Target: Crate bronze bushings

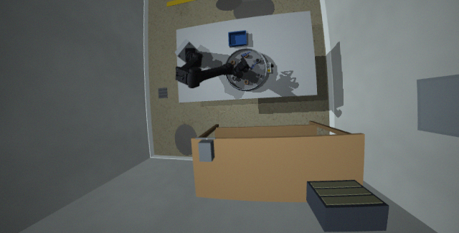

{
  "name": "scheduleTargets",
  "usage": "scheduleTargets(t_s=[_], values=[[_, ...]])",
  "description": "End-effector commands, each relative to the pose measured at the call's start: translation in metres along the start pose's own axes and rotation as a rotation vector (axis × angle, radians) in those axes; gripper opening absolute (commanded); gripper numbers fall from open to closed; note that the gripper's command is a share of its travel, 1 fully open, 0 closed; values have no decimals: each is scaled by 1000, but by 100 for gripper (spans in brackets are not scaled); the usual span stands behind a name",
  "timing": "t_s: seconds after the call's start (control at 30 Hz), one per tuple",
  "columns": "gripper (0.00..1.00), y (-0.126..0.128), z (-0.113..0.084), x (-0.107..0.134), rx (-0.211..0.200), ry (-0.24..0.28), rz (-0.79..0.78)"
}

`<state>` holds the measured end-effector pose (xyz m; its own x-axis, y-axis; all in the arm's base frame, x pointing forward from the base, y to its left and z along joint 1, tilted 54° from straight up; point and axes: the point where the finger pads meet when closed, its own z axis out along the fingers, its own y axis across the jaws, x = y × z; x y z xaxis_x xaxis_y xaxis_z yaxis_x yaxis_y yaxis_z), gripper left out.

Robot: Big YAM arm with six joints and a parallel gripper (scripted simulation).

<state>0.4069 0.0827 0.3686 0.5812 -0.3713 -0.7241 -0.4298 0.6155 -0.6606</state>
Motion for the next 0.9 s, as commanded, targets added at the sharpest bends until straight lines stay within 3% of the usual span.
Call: scheduleTargets(t_s=[0.0, 0.53, 0.67, 0.77, 0.87], values=[[100, -1, 0, -3, 1, -5, -5], [100, -1, 0, -3, 1, -5, -5], [100, -4, 6, -15, 6, -14, -30], [100, -7, 12, -10, 37, 34, -31], [100, -5, 18, 6, 77, 150, -28]])
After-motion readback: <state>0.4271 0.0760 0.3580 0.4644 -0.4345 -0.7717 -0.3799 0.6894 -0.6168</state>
